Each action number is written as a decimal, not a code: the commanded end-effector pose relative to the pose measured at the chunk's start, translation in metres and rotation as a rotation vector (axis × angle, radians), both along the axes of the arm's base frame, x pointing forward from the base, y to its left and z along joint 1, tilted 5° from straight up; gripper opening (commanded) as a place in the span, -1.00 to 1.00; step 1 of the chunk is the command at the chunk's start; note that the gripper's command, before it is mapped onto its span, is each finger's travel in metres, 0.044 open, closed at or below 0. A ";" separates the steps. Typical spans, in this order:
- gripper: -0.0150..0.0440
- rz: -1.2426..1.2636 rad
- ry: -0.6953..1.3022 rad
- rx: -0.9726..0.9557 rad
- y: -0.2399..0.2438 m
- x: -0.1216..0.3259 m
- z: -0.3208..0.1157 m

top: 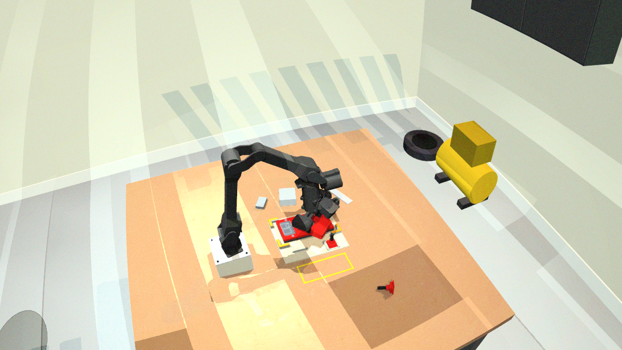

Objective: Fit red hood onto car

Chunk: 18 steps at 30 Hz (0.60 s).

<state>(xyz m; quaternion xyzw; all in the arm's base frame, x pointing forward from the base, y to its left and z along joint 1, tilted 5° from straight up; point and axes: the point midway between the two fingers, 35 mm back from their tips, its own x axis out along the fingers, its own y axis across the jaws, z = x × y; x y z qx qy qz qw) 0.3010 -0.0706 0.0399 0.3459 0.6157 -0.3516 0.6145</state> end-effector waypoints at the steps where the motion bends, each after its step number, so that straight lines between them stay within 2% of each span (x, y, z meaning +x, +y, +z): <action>1: -0.49 0.163 -0.024 -0.001 0.015 0.014 0.001; 15: -0.49 0.761 -0.090 -0.021 0.078 0.048 0.004; 18: -0.49 0.824 -0.097 -0.024 0.085 0.051 0.005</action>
